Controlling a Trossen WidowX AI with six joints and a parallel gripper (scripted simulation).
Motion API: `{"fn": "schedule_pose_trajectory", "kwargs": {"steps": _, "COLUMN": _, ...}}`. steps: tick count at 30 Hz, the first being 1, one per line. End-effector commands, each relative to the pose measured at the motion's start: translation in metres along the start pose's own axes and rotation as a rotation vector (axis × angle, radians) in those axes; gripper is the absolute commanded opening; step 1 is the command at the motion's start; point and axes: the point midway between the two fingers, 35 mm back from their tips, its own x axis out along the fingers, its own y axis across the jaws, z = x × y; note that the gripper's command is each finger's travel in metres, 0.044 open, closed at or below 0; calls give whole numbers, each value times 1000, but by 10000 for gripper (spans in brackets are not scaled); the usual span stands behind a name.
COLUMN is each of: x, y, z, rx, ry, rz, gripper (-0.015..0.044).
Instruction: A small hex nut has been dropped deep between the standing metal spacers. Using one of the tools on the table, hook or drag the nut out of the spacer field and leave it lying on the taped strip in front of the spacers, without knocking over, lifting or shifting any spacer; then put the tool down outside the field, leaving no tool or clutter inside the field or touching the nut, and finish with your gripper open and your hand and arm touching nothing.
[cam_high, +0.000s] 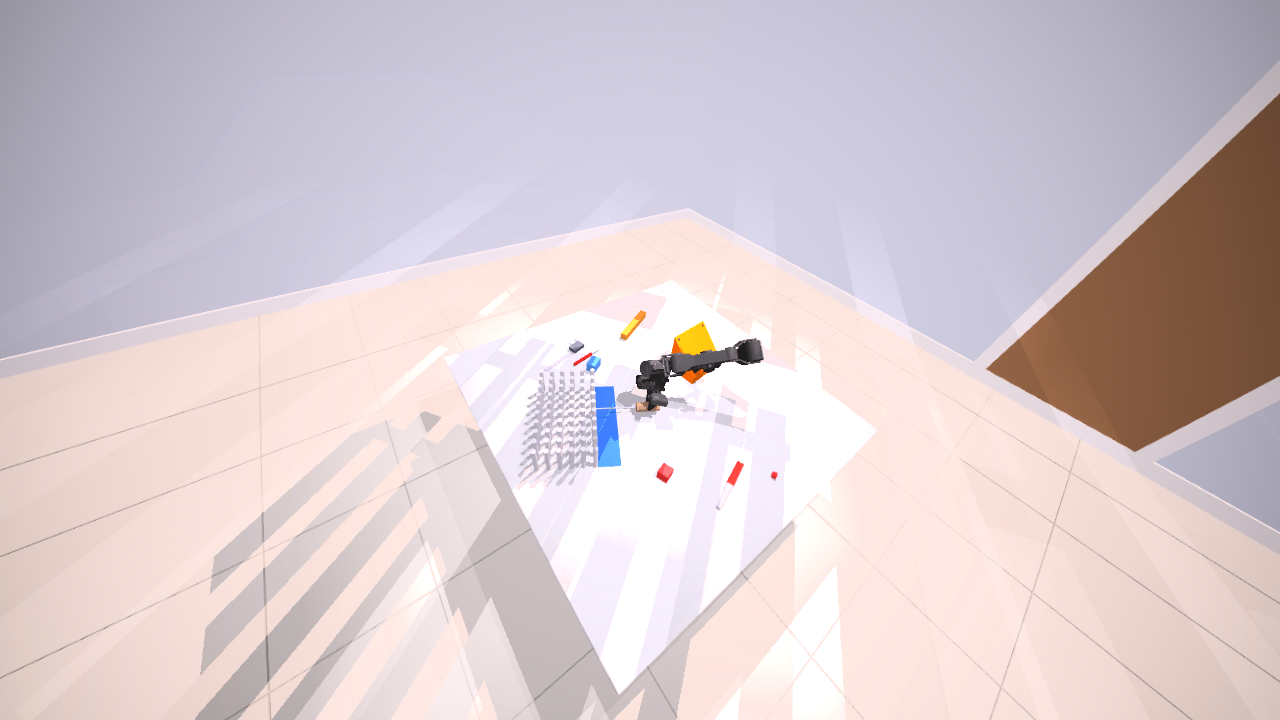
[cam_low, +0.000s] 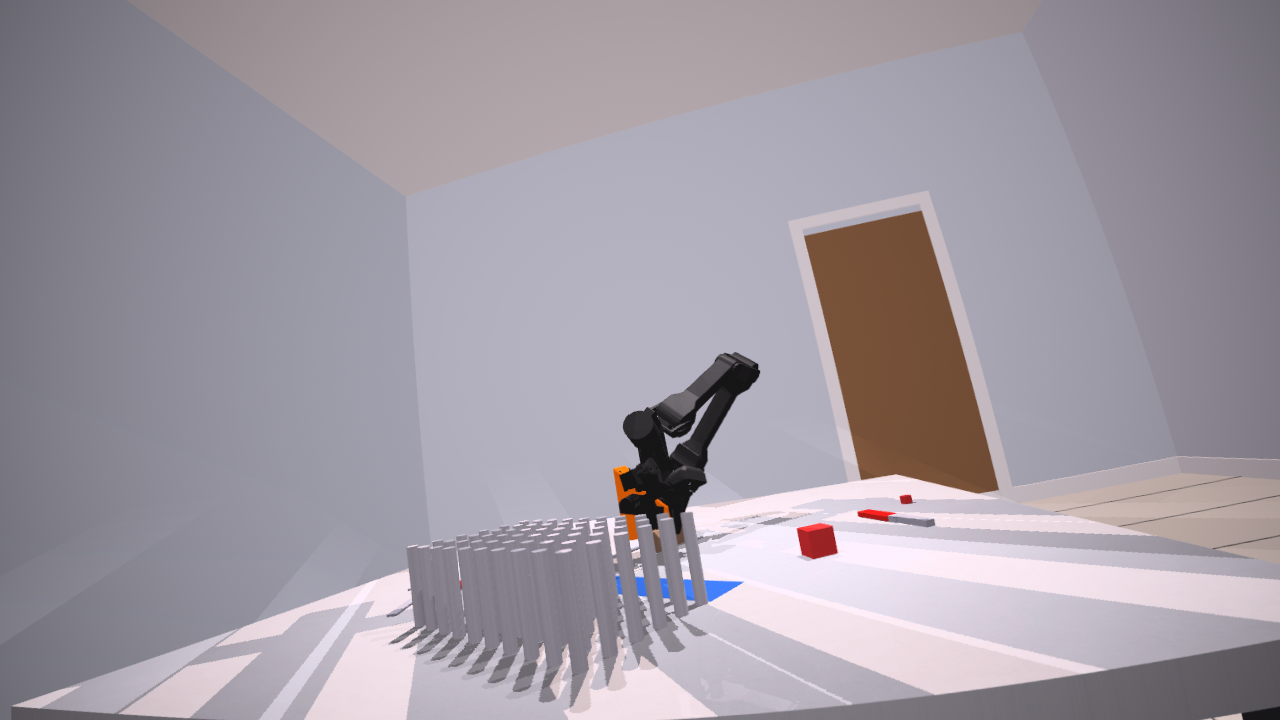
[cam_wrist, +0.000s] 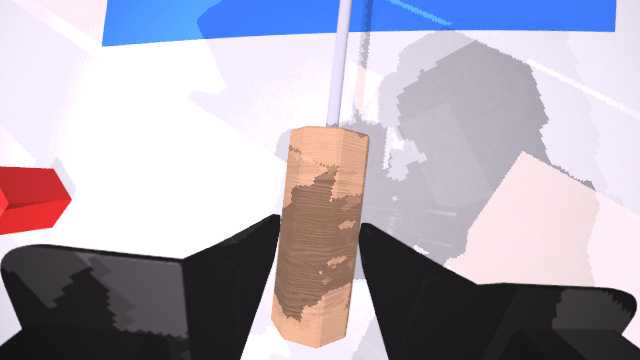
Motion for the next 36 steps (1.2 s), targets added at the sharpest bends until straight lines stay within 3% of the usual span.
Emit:
{"fn": "schedule_pose_trajectory", "kwargs": {"steps": 1, "x": 0, "y": 3, "z": 5, "rx": -11, "ry": -3, "rz": 7, "gripper": 0}}
{"fn": "schedule_pose_trajectory", "kwargs": {"steps": 36, "x": 6, "y": 3, "z": 25, "rx": -12, "ry": -5, "rz": 7, "gripper": 0}}
